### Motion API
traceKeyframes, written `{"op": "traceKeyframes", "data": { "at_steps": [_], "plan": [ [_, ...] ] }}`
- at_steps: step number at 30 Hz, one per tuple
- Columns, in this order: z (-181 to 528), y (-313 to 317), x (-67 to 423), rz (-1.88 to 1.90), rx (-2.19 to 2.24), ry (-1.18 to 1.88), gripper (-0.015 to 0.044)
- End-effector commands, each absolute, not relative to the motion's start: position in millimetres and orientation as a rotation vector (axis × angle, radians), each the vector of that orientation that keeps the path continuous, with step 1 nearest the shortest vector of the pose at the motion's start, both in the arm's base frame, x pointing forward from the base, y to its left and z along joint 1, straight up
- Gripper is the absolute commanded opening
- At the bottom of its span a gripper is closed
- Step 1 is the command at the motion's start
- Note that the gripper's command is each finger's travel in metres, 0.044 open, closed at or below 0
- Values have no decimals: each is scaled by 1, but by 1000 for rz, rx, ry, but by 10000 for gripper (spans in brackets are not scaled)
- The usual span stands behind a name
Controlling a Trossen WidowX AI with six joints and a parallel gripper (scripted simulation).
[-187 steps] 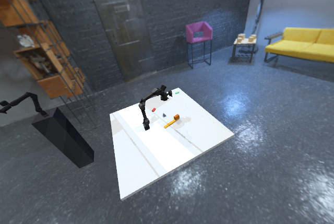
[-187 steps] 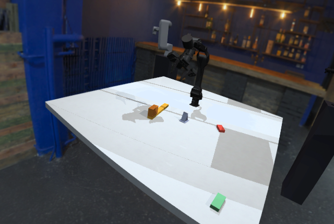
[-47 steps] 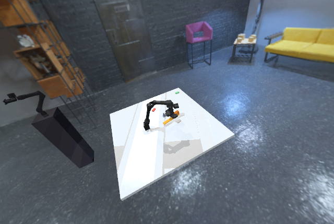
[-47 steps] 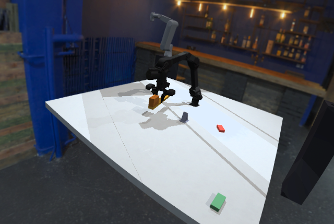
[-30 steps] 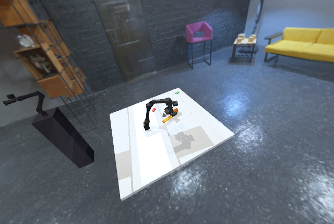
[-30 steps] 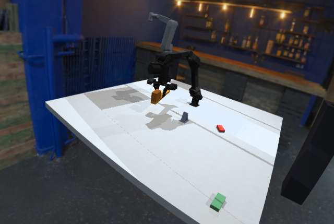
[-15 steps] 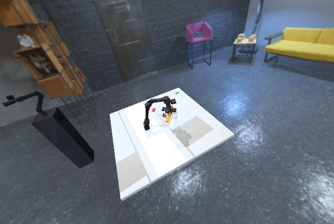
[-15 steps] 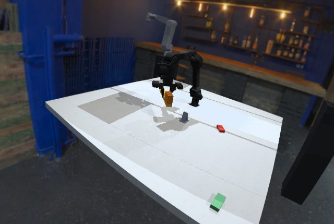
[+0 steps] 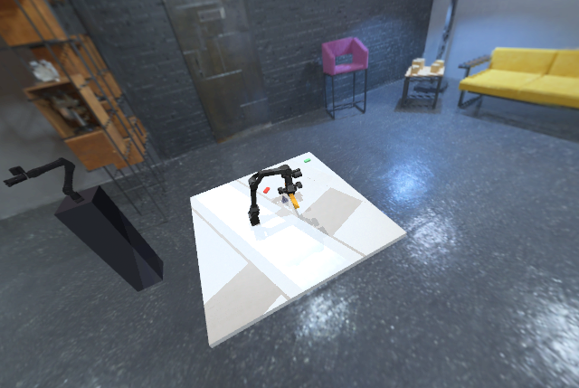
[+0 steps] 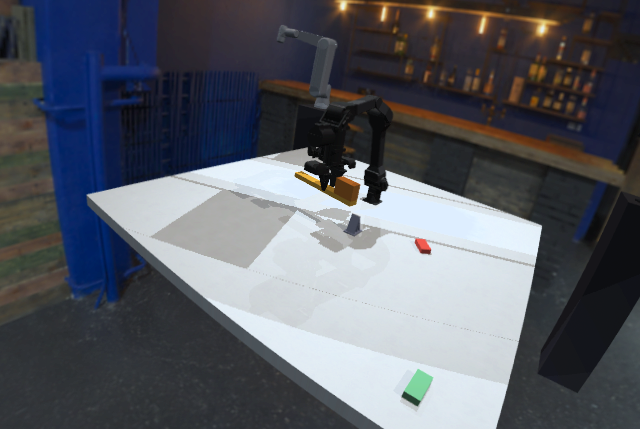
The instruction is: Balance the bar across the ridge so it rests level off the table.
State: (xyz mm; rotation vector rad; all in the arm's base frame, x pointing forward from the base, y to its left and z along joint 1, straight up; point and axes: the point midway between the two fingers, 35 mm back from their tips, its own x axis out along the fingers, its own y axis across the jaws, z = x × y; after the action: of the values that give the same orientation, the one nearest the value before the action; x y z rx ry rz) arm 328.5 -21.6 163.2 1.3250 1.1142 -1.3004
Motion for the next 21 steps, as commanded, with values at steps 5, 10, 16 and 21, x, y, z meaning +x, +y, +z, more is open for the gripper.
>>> {"op": "traceKeyframes", "data": {
  "at_steps": [5, 10, 16, 21],
  "plan": [
    [164, -4, 323, -1053, 1083, 1268, 0],
    [164, 5, 320, -906, 932, 1343, 0],
    [164, 16, 318, -726, 749, 1416, 0],
    [164, 25, 317, -575, 594, 1464, 0]
  ]
}}
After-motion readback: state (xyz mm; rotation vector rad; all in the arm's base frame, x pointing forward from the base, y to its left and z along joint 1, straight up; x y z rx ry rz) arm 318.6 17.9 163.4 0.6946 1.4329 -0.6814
